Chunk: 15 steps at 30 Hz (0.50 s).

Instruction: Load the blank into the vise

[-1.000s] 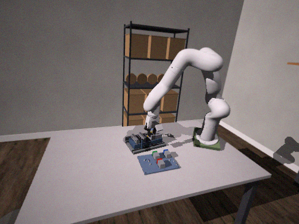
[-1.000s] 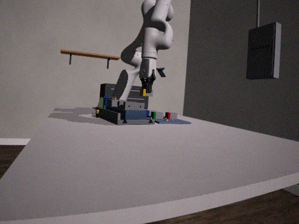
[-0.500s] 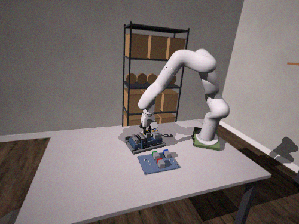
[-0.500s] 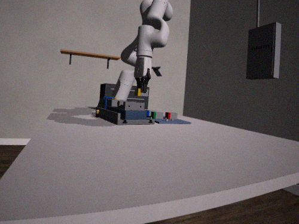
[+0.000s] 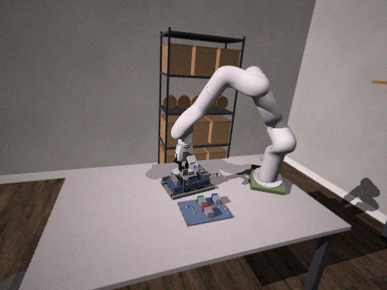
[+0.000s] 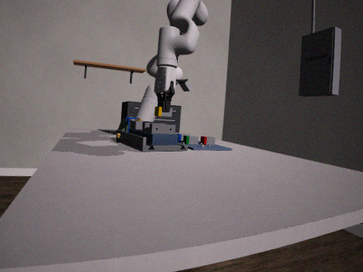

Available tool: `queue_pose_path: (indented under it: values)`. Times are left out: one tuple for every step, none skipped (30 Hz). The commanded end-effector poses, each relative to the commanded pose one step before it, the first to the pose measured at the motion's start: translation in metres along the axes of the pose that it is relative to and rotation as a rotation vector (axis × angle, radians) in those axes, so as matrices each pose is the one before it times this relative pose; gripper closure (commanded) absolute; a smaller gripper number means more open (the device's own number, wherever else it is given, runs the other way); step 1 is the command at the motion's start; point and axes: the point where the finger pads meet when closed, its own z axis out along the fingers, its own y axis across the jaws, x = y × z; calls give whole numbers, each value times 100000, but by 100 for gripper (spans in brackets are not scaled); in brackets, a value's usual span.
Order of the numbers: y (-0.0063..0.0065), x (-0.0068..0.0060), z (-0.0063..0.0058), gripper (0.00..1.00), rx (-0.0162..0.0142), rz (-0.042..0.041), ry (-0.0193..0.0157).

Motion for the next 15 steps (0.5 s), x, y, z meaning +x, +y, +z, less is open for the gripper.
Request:
queue_pose_path:
  values:
    - [451,-920,-63,100,-189,-18,-105]
    - [202,-468,16,100,8,-2,5]
    - [202,-468,16,100,8,-2,5]
    - [202,-468,16,100,8,-2,5]
    - [202,-468,16,100,8,-2,5]
    - [202,-468,16,100,8,-2,5]
    - [202,-468,16,100,8,-2,5]
    - [202,-468,16,100,8,-2,5]
    - [202,-468,16,100,8,-2,5]
    - [0,0,0,100,0,0,0]
    - [0,0,0,100,0,0,0]
    - [0,0,0,100,0,0,0]
    - [0,0,0,100,0,0,0]
    - [0,0,0,100,0,0,0]
    - [0,0,0,100,0,0,0]
